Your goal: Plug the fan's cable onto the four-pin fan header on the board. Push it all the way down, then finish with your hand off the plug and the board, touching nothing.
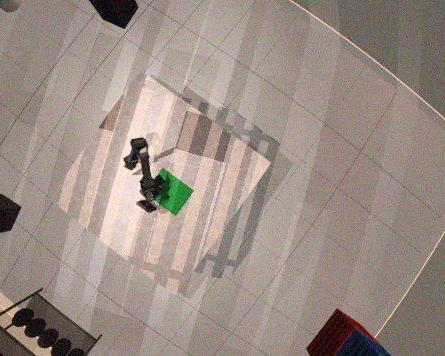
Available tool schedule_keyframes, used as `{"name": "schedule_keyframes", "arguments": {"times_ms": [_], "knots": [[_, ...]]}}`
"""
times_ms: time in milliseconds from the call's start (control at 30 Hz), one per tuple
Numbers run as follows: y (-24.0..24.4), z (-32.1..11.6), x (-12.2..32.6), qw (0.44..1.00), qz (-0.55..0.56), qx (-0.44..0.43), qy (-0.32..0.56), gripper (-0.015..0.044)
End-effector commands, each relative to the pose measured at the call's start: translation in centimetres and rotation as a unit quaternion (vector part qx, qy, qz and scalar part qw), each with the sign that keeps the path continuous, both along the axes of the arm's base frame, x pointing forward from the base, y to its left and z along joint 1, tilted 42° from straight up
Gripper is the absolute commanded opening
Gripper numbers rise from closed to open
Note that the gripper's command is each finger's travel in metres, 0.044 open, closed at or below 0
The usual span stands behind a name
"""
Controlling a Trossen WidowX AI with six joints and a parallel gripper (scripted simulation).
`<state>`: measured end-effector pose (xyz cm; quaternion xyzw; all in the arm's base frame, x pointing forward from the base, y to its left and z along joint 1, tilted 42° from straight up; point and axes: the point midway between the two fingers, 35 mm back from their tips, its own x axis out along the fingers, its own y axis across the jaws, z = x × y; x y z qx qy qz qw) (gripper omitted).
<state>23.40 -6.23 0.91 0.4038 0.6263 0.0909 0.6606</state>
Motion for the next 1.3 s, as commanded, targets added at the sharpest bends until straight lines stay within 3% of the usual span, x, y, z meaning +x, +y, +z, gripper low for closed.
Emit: {"name": "schedule_keyframes", "arguments": {"times_ms": [0,1267], "knots": [[0.19,-0.13,-0.06,1.000,-0.002,0.003,0.002,0.0000],[0.31,-0.33,0.31,1.000,0.000,0.002,0.000,0.0000]]}}
